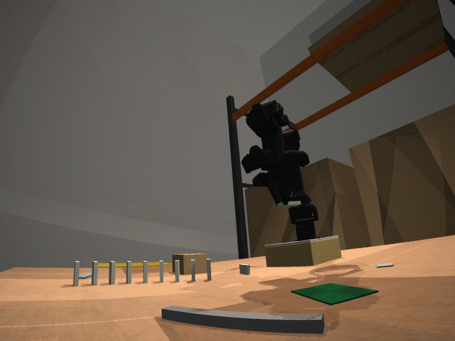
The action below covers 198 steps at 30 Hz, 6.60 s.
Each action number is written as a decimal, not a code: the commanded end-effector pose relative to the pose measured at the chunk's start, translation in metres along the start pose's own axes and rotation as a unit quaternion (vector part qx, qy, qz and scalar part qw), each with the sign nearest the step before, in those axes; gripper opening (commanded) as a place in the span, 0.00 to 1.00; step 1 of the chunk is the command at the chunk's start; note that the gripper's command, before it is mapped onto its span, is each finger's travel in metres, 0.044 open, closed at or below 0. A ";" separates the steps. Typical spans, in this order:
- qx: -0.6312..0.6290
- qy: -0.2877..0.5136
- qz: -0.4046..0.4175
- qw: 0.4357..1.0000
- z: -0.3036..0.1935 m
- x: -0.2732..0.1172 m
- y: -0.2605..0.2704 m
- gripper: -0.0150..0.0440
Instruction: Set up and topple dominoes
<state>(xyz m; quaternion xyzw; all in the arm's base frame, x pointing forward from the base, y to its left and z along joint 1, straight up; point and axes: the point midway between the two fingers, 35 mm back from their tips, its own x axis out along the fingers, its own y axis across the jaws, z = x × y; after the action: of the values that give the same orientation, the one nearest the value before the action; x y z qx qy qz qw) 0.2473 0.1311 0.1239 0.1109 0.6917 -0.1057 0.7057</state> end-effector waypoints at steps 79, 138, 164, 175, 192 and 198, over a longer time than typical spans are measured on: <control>0.052 -0.669 -0.043 0.741 -0.020 0.031 0.017 0.44; 0.049 -0.666 -0.046 0.743 -0.014 0.143 0.016 1.00; 0.061 -0.106 -0.054 0.991 0.022 0.083 0.016 1.00; 0.069 -0.001 0.003 0.998 0.016 0.053 0.014 1.00; 0.069 0.000 0.003 0.998 0.016 0.118 0.014 1.00; 0.069 0.000 0.003 0.998 0.016 0.122 0.014 1.00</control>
<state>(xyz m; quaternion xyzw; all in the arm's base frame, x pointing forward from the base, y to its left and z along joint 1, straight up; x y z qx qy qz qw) 0.2697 0.1394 0.0079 0.1617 0.6799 -0.1544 0.6984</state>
